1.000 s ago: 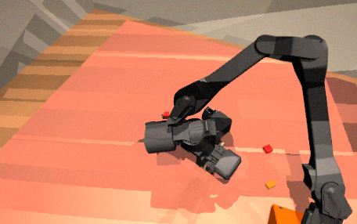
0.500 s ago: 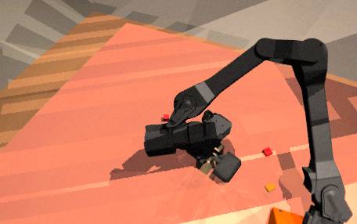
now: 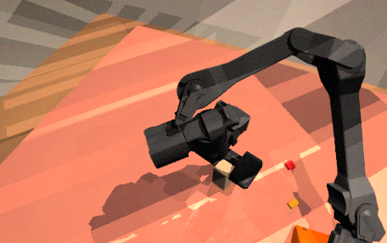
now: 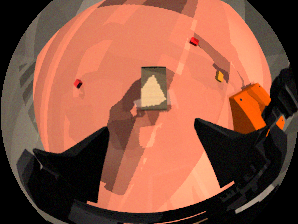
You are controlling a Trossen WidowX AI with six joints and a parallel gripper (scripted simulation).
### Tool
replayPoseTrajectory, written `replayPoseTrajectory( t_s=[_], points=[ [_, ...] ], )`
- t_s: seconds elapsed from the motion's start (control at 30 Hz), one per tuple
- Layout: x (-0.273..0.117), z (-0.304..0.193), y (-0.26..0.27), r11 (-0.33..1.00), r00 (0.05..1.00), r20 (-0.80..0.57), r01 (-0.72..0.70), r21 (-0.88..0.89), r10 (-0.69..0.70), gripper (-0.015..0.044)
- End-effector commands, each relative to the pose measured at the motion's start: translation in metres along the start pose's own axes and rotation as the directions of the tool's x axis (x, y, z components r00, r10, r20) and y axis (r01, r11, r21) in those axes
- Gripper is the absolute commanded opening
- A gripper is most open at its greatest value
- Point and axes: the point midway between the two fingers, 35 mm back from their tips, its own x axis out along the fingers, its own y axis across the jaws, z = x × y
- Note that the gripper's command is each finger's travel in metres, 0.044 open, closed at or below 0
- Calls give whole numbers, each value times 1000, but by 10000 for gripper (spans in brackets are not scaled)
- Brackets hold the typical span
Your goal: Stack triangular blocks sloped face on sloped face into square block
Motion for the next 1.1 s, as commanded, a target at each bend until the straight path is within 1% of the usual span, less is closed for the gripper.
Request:
replayPoseTrajectory(
  t_s=[0.0, 0.07, 1.07],
  points=[
    [-19, 1, -3, 1000, 1000, -6, -1, -10, 1, 440],
    [-13, -1, -1, 1000, 1000, -9, -15, -7, 15, 440],
    [-13, -1, -1, 1000, 1000, -9, -15, -7, 15, 440]
  ],
)
